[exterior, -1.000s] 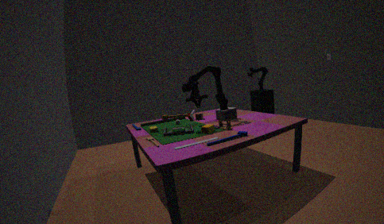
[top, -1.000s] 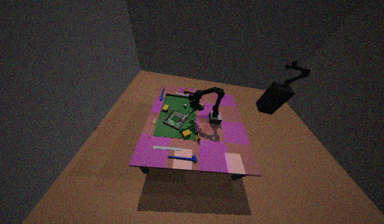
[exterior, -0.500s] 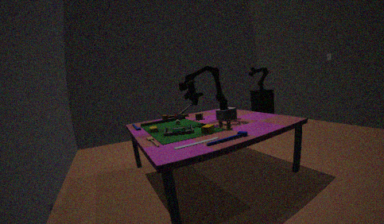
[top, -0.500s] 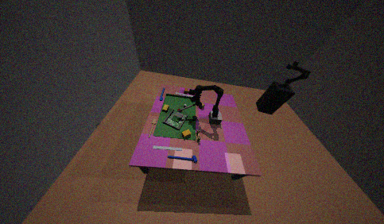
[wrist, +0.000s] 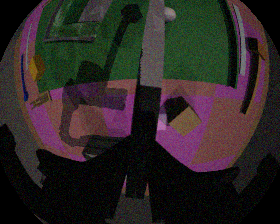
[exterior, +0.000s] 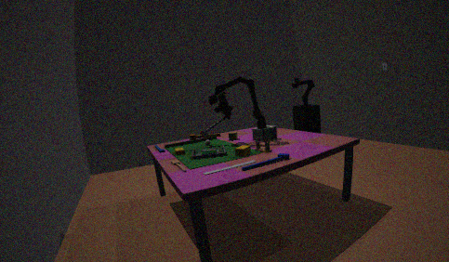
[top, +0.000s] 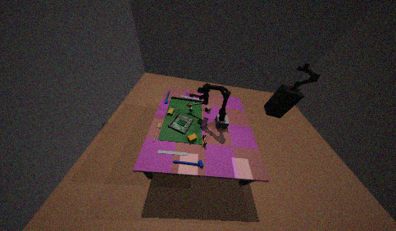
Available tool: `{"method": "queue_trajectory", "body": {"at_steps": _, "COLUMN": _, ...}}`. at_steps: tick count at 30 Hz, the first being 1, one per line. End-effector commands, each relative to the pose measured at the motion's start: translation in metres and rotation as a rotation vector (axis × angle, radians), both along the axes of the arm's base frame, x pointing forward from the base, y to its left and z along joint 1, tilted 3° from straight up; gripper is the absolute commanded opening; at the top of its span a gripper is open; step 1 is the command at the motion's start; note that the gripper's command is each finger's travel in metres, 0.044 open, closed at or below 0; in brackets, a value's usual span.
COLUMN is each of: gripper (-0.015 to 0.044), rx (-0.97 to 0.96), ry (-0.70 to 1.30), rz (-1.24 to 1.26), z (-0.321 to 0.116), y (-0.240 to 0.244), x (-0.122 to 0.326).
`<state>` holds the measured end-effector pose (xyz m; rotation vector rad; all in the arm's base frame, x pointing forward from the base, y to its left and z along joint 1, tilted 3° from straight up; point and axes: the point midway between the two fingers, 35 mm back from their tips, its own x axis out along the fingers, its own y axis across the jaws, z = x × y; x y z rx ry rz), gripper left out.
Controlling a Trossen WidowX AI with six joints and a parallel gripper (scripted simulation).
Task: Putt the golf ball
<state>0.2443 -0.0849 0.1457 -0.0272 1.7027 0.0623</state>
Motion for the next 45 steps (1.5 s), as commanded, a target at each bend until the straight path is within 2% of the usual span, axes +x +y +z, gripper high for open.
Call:
{"method": "queue_trajectory", "body": {"at_steps": 1, "gripper": 0.0000, "rx": -0.016, "ry": 0.016, "rz": -0.112, "z": 0.006, "y": -0.016, "x": -0.007}}
{"method": "queue_trajectory", "body": {"at_steps": 6, "gripper": 0.0000, "rx": -0.030, "ry": 0.044, "rz": -0.228, "z": 0.012, "y": -0.033, "x": -0.017}}
{"method": "queue_trajectory", "body": {"at_steps": 11, "gripper": 0.0000, "rx": -0.031, "ry": 0.045, "rz": -0.232, "z": 0.010, "y": -0.033, "x": -0.017}}
{"method": "queue_trajectory", "body": {"at_steps": 22, "gripper": 0.0000, "rx": -0.031, "ry": 0.045, "rz": -0.232, "z": -0.027, "y": -0.034, "x": -0.014}}
{"method": "queue_trajectory", "body": {"at_steps": 45, "gripper": 0.0000, "rx": -0.031, "ry": 0.045, "rz": -0.232, "z": -0.058, "y": -0.035, "x": -0.012}}
